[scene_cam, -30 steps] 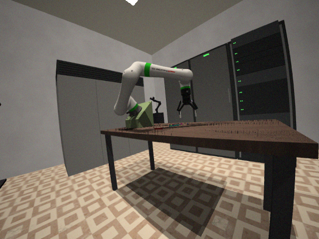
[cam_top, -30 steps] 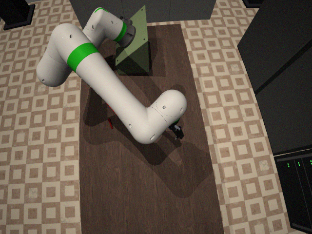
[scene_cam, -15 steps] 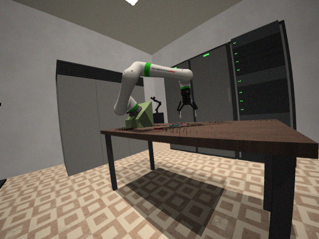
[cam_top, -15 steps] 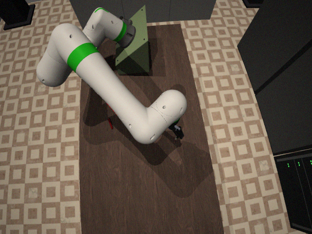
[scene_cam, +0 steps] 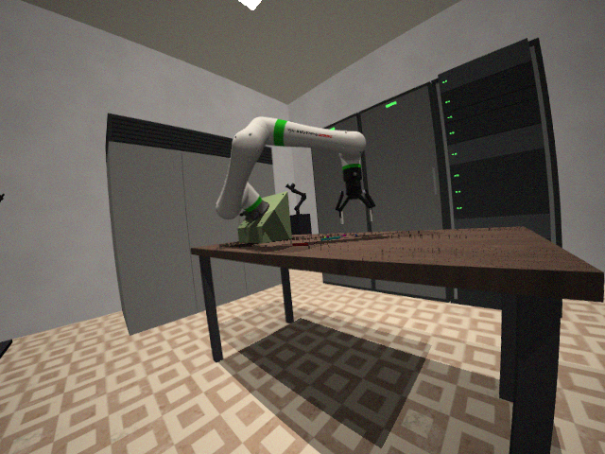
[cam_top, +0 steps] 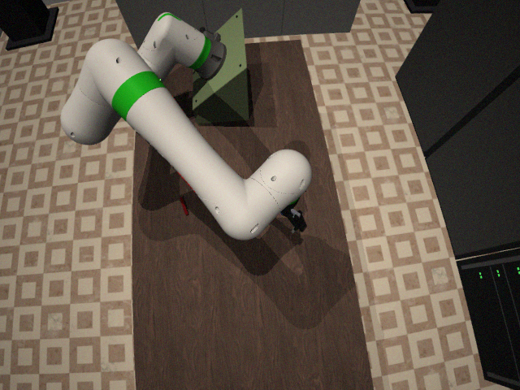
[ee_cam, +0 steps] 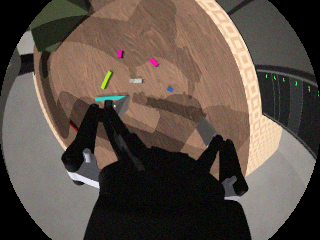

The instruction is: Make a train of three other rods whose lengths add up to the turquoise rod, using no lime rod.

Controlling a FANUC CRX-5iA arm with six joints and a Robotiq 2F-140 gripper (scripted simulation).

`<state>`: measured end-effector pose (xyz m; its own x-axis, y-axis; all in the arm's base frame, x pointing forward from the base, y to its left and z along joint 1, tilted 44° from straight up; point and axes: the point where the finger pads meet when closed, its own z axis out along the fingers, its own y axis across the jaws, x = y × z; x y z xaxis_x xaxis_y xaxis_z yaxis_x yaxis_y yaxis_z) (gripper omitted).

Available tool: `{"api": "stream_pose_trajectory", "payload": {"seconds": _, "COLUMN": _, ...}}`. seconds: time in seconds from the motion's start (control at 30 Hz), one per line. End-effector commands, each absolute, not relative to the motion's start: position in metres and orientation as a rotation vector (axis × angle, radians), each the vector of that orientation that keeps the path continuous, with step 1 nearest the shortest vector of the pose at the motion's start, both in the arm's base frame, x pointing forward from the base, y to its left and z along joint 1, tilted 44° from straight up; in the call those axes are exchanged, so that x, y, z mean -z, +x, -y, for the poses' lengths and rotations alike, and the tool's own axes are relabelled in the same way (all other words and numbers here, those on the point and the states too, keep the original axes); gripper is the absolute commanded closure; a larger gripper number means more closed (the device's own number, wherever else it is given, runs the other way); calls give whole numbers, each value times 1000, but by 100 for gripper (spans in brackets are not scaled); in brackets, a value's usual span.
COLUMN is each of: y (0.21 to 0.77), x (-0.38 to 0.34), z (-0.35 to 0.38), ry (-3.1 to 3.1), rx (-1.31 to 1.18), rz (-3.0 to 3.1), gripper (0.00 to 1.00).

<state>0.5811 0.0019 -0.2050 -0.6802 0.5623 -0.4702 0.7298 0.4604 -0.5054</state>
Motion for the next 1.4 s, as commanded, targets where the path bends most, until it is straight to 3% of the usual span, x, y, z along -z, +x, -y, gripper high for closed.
{"api": "stream_pose_trajectory", "payload": {"seconds": 0.0, "y": 581, "x": 205, "z": -2, "ry": 1116, "rx": 1029, "rz": -2474, "gripper": 0}}
{"api": "stream_pose_trajectory", "payload": {"seconds": 1.37, "y": 579, "x": 204, "z": -2, "ry": 1049, "rx": 1045, "rz": -2521, "gripper": 0}}
